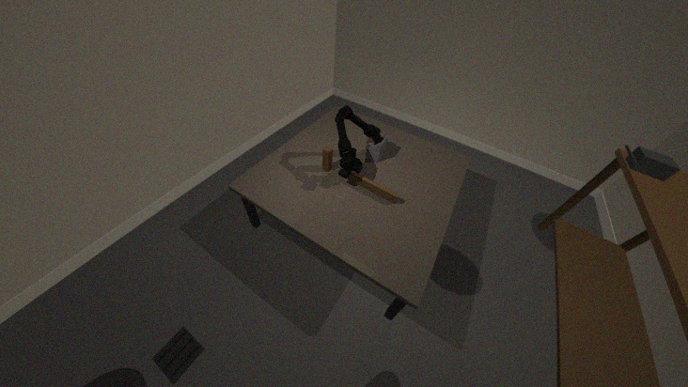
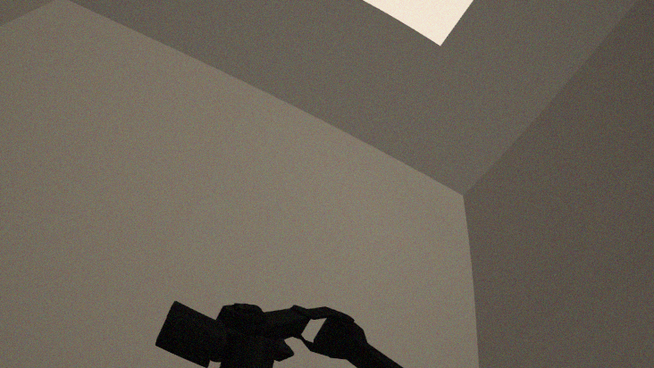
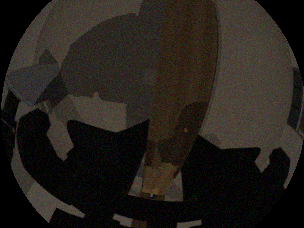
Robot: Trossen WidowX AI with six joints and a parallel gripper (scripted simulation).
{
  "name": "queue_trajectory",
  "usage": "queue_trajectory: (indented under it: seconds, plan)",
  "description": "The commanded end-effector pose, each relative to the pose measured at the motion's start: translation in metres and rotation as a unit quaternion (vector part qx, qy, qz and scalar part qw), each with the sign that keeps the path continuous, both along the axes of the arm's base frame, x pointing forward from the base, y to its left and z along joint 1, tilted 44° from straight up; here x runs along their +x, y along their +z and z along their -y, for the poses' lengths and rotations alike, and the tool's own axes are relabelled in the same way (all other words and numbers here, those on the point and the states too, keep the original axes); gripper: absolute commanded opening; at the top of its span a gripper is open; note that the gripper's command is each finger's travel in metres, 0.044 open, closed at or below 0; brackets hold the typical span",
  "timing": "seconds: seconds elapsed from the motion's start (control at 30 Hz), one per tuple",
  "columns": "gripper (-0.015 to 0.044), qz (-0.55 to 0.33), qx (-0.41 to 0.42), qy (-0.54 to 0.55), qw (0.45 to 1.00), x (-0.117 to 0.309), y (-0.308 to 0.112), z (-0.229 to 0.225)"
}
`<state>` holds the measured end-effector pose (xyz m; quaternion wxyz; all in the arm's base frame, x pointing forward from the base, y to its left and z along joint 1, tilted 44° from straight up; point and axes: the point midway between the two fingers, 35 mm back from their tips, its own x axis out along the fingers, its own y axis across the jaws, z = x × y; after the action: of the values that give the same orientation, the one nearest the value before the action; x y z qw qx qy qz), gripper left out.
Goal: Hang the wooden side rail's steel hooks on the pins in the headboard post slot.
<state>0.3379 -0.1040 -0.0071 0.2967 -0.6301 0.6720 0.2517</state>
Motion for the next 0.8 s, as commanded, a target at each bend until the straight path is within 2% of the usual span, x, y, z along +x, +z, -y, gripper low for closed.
queue_trajectory:
  seconds: [0.0,0.77]
  plan:
    - [0.0,0.009,0.001,0.002,1.0,0.0042,0.0049,-0.0034]
    - [0.0,0.009,0.001,0.002,1.0,0.0043,0.0077,-0.0061]
